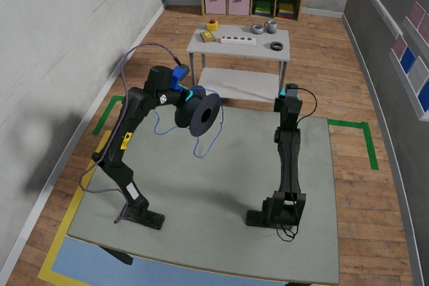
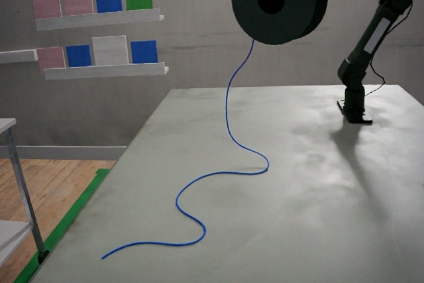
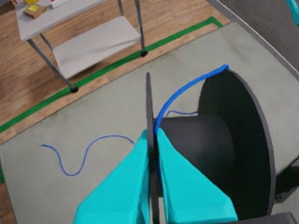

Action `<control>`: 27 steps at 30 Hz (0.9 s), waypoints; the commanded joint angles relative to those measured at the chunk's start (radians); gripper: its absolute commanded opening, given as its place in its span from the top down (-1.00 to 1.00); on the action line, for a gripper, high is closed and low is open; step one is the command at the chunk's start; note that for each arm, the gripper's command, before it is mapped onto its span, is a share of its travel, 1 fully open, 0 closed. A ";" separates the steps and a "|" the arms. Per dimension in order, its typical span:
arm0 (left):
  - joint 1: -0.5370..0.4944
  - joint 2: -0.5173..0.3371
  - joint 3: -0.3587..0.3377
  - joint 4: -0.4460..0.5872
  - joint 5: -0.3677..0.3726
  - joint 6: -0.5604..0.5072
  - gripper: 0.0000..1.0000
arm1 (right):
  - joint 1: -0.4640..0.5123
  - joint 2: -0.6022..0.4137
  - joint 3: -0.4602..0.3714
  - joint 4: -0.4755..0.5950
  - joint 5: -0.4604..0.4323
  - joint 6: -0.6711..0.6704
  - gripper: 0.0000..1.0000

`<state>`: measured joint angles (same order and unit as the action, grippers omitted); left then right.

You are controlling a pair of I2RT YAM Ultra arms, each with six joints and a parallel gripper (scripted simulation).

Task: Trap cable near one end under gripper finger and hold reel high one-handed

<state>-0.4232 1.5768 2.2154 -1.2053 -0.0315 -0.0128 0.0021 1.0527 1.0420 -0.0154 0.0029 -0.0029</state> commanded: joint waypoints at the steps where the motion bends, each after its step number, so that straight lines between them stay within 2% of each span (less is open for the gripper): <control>1: -0.012 0.001 0.047 0.031 -0.004 -0.013 1.00 | -0.013 -0.026 0.003 0.028 -0.011 0.010 0.40; 12: -0.012 0.021 0.078 -0.005 -0.004 -0.013 1.00 | -0.013 -0.026 0.003 0.028 -0.011 0.010 0.40; 27: -0.012 0.066 0.185 -0.058 -0.003 -0.013 1.00 | -0.013 -0.026 0.003 0.028 -0.011 0.010 0.40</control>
<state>-0.4232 1.6440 2.3508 -1.2873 -0.0319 -0.0132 0.0021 1.0527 1.0420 -0.0154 0.0029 -0.0029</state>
